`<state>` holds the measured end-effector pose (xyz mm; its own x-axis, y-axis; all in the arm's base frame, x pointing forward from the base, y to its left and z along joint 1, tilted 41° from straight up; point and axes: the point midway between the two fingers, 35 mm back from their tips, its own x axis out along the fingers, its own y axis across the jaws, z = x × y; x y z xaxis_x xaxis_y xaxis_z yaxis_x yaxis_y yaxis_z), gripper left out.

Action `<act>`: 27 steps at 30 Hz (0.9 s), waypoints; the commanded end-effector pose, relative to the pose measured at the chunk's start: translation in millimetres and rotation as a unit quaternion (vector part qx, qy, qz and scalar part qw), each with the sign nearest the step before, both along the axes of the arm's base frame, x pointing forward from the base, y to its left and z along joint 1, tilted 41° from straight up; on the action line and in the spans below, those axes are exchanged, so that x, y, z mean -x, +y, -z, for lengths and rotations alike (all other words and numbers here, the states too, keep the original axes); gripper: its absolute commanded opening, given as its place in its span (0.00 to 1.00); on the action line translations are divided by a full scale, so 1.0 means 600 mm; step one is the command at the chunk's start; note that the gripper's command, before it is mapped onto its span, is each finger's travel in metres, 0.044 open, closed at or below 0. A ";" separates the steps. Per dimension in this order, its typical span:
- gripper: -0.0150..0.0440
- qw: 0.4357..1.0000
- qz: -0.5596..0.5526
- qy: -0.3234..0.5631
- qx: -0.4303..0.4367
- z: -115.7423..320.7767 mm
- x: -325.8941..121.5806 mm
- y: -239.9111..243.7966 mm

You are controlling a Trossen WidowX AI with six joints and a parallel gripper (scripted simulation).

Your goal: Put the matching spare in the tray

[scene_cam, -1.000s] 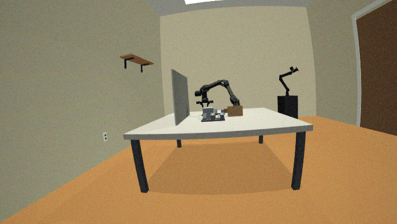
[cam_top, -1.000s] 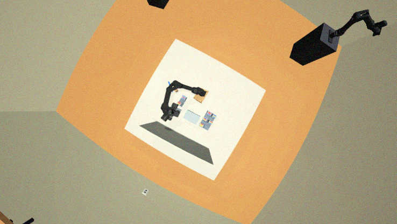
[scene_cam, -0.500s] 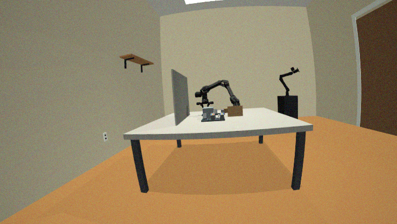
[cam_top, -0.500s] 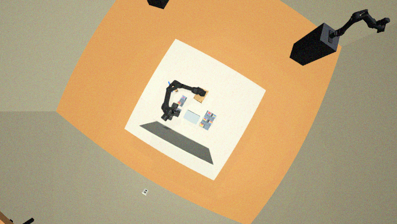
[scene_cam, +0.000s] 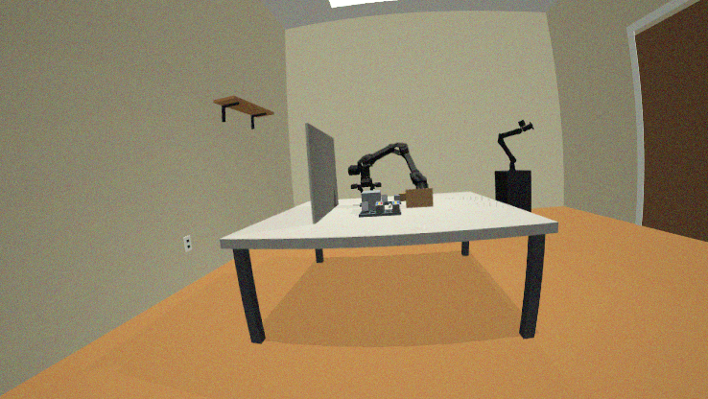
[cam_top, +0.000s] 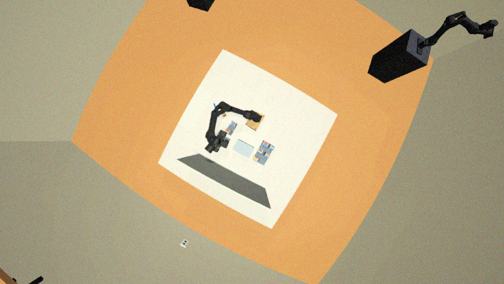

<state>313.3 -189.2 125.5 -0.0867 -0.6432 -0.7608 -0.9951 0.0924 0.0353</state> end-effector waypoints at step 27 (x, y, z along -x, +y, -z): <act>0.83 1.000 0.000 0.000 0.001 0.013 0.005 -0.011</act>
<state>310.2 -195.9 117.8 -0.0869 -0.6453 -0.7590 -0.9951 0.0917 0.0360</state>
